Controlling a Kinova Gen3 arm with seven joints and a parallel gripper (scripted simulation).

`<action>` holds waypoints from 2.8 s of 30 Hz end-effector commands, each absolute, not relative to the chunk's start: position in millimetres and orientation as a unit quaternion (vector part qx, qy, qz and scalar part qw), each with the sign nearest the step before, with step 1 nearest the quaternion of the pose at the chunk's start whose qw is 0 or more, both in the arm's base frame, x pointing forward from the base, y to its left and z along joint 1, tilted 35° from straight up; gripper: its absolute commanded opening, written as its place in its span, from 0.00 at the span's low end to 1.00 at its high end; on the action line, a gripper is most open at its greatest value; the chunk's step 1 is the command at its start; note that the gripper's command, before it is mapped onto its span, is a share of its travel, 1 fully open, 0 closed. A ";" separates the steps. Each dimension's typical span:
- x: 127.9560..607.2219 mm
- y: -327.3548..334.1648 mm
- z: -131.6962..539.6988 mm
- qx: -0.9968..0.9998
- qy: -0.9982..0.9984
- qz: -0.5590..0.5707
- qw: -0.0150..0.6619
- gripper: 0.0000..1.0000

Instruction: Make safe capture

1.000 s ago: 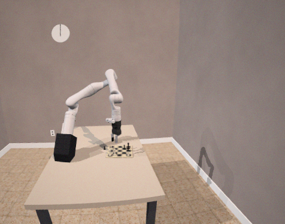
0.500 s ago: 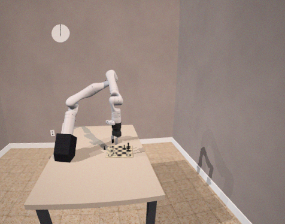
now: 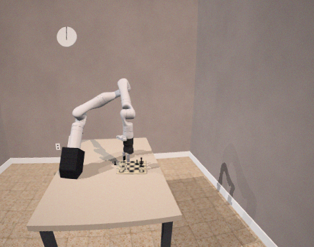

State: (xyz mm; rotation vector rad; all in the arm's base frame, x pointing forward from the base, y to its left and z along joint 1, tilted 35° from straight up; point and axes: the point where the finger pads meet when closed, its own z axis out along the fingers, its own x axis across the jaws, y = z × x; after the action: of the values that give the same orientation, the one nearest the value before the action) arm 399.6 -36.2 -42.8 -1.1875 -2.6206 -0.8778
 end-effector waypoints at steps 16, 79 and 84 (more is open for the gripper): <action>399.8 -30.6 -52.4 -0.394 -0.869 -0.291 0.068 0.79; 400.4 -30.8 -52.8 -0.394 -0.869 -0.291 0.068 0.79; 400.4 -30.8 -52.8 -0.394 -0.869 -0.291 0.068 0.79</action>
State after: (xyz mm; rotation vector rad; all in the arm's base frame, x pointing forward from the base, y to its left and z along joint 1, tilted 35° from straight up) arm 399.9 -30.0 -53.3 -1.1868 -2.6175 -0.8758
